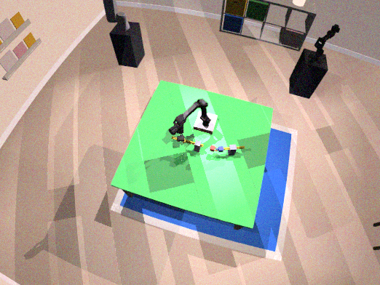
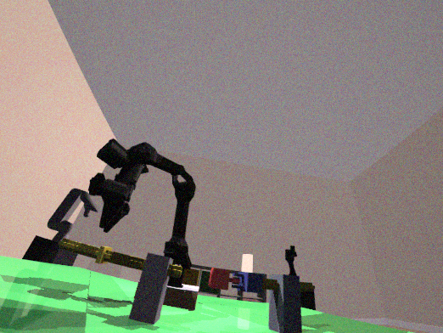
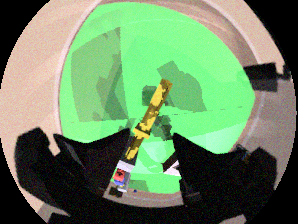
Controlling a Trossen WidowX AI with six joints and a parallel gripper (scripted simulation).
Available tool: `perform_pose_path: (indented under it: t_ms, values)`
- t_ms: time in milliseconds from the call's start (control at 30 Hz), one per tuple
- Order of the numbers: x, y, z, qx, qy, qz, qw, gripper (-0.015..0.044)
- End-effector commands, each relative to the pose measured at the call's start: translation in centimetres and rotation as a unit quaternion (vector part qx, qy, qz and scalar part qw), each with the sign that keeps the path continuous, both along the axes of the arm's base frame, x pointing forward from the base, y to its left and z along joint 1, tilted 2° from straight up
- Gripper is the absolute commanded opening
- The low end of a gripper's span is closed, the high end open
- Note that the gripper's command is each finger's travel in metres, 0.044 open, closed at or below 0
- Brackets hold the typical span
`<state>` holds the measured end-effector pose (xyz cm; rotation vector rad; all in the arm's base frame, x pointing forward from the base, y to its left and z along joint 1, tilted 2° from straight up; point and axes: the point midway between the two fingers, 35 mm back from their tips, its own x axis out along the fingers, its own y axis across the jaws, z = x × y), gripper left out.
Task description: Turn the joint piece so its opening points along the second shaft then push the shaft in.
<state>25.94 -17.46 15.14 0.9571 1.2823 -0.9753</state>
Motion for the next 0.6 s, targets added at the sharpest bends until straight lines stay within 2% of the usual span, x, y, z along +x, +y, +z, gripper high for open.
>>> perform_pose_path:
  t_ms: [0,67,567]
  values:
    - [0.0,0.1,0.7,0.000,0.003,0.058,0.998,0.0394]
    - [0.0,0.1,1.2,-0.001,0.004,0.093,0.996,0.0440]
    - [-0.2,0.2,4.5,-0.010,0.015,0.344,0.939,0.0440]
